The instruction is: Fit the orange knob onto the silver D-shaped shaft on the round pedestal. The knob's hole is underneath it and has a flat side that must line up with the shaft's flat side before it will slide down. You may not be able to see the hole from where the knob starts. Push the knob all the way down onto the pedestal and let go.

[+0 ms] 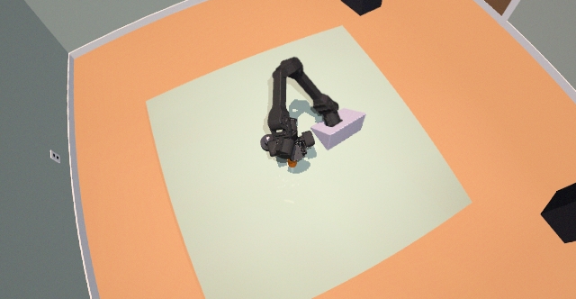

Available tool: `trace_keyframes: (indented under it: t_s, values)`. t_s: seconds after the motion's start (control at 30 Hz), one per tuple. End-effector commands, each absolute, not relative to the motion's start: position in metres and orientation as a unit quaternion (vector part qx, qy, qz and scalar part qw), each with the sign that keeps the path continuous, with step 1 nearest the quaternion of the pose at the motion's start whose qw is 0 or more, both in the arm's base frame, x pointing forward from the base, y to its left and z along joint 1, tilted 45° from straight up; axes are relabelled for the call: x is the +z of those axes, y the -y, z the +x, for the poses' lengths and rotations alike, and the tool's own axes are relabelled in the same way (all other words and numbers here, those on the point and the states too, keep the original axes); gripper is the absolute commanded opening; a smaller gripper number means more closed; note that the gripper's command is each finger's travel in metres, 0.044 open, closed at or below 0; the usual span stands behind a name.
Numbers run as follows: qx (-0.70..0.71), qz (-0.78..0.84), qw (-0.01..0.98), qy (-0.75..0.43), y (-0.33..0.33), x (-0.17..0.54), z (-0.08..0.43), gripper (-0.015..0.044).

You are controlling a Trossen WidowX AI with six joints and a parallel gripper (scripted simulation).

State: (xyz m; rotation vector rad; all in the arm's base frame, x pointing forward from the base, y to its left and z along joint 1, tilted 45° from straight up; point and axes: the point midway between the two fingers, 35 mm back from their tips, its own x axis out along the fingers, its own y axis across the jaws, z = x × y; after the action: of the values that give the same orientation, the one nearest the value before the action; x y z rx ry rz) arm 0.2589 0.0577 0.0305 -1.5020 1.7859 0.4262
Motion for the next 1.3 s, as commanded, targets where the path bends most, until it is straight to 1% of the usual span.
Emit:
trace_keyframes:
  t_s: [0.0,0.07,0.23,0.43,0.6,0.77,0.87,1.27]
  values:
    - [0.157,-0.587,0.379,-0.698,-0.0576,0.0316,0.2601,0.0440]
    - [0.113,-0.562,0.415,-0.707,-0.0576,0.0316,0.2601,0.0440]
    - [-0.061,-0.445,0.538,-0.713,-0.0574,0.0315,0.2601,0.0440]
    - [-0.263,-0.271,0.644,-0.665,-0.0573,0.0313,0.2601,0.0440]
    - [-0.416,-0.108,0.690,-0.582,-0.0572,0.0312,0.2601,0.0440]
    - [-0.544,0.061,0.696,-0.465,-0.0578,0.0304,0.2596,0.0440]
    - [-0.576,0.110,0.690,-0.425,-0.0580,0.0301,0.2594,0.0440]
    - [-0.576,0.110,0.690,-0.425,-0.0580,0.0301,0.2594,0.0440]
